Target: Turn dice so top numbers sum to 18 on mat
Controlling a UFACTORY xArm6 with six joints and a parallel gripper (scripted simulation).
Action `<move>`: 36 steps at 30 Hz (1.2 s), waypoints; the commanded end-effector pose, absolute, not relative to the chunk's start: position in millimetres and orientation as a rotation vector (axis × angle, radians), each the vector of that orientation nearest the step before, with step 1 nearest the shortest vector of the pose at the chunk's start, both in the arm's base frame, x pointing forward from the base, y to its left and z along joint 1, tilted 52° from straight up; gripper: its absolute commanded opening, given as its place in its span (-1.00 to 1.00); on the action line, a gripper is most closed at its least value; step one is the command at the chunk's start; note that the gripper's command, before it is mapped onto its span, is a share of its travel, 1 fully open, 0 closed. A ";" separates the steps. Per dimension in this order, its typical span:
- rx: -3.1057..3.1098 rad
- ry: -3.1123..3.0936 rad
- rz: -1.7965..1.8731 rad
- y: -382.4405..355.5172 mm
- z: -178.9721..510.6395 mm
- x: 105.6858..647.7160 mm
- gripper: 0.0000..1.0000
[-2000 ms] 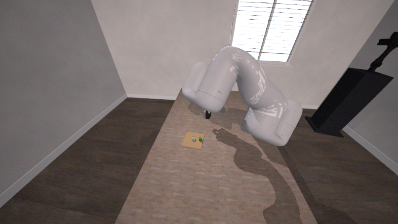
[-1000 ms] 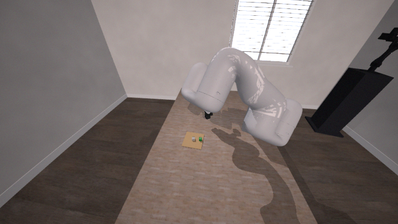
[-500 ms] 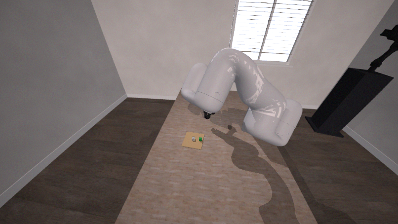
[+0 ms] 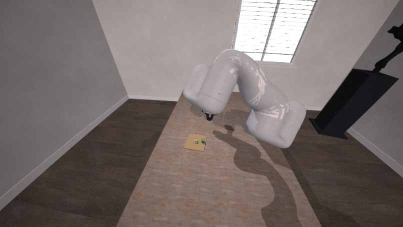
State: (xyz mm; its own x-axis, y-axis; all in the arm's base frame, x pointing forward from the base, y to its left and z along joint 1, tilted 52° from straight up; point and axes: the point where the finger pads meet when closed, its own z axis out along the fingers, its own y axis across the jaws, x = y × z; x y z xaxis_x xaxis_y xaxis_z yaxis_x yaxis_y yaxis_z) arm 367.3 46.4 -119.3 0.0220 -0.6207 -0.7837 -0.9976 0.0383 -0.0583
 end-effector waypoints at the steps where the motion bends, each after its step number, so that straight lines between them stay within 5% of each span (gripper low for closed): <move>1: -1.764 1.504 0.643 45.6 -119.6 369.3 -0.69; 36: -2.097 0.822 0.295 46.1 -122.4 373.3 -0.69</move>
